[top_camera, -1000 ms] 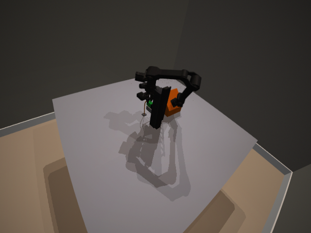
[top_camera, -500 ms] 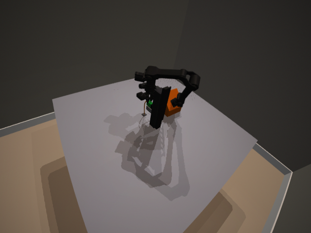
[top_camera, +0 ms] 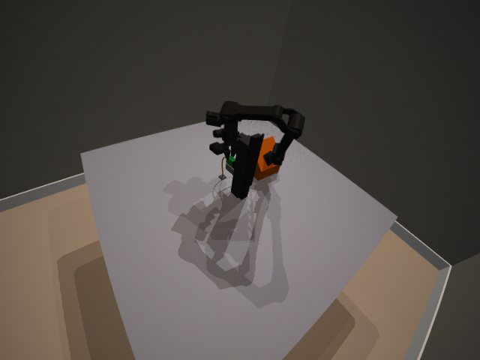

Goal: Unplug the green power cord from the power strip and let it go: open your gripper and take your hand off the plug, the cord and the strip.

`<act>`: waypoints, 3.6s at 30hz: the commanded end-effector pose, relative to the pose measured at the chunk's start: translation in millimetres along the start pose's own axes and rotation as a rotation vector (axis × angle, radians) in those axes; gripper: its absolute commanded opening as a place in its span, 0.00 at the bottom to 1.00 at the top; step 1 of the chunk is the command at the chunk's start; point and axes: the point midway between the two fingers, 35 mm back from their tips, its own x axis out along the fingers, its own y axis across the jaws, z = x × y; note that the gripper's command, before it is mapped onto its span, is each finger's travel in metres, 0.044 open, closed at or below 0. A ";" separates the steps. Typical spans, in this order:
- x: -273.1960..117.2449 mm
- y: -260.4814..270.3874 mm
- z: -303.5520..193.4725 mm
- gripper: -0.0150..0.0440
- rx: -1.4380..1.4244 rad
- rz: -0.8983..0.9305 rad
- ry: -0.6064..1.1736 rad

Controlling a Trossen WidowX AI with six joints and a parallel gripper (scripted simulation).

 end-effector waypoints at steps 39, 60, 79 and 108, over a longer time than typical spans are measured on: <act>-16.8 1.1 25.6 0.53 -0.008 0.012 -0.086; -13.7 -1.8 -2.3 0.53 -0.007 0.012 -0.084; -4.4 -0.9 -0.3 0.48 -0.013 0.011 -0.089; -8.1 1.2 23.6 0.25 -0.011 0.012 -0.090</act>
